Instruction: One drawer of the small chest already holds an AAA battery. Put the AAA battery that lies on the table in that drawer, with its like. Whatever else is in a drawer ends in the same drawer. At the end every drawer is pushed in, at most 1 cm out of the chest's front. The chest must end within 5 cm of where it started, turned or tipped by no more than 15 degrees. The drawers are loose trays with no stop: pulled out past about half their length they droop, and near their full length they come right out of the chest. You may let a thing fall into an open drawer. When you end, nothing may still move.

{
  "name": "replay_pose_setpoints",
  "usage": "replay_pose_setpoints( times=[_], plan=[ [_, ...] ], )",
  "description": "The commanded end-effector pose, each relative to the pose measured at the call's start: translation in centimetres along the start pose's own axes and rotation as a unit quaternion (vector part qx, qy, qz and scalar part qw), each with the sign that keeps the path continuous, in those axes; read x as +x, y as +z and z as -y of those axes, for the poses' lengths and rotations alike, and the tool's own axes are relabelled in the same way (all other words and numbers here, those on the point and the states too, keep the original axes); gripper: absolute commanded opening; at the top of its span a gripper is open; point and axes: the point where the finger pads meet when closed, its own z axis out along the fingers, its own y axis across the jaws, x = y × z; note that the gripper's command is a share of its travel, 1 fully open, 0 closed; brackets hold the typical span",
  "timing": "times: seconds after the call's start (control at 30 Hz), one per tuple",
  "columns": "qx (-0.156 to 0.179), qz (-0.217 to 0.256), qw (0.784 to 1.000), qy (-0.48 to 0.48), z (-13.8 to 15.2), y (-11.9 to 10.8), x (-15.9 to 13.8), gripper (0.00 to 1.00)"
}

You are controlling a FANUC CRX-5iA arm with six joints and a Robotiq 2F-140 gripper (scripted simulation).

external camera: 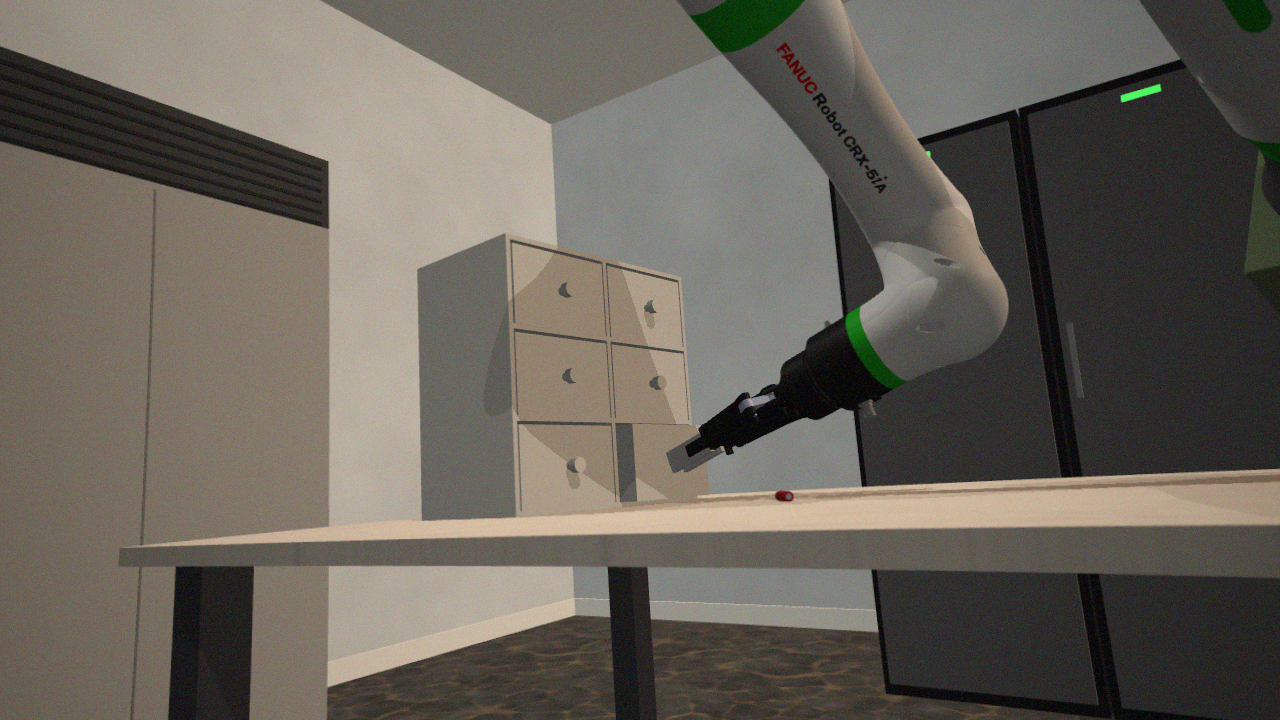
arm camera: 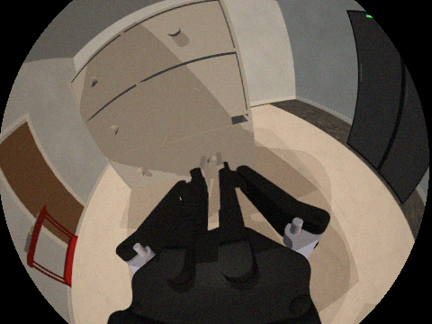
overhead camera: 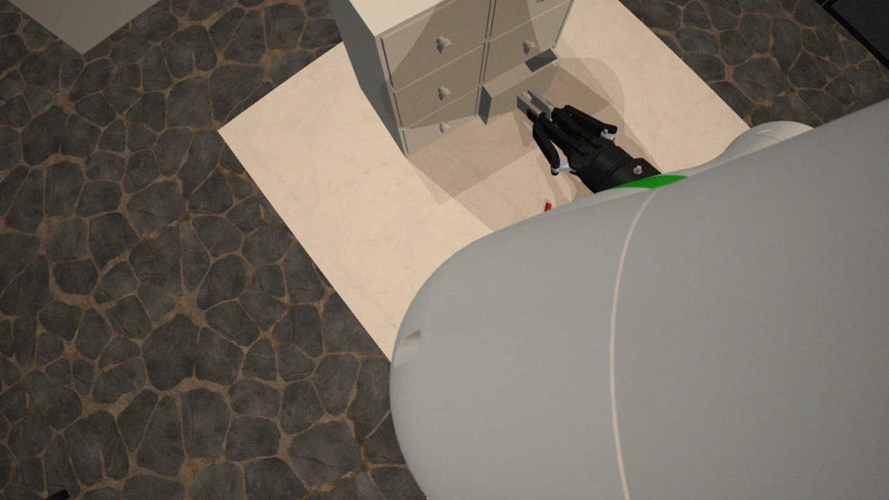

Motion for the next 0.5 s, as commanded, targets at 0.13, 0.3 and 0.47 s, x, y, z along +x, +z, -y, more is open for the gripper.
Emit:
replay_pose_setpoints(
  times=[0.13,0.3,0.47],
  plan=[
    [0.0,0.0,1.0,0.0,0.0,-0.9,-0.3,0.08],
    [0.0,0.0,1.0,0.0,0.0,-1.6,-0.6,0.08],
    [0.0,0.0,1.0,0.0,0.0,-2.1,-0.7,0.08]
  ],
)
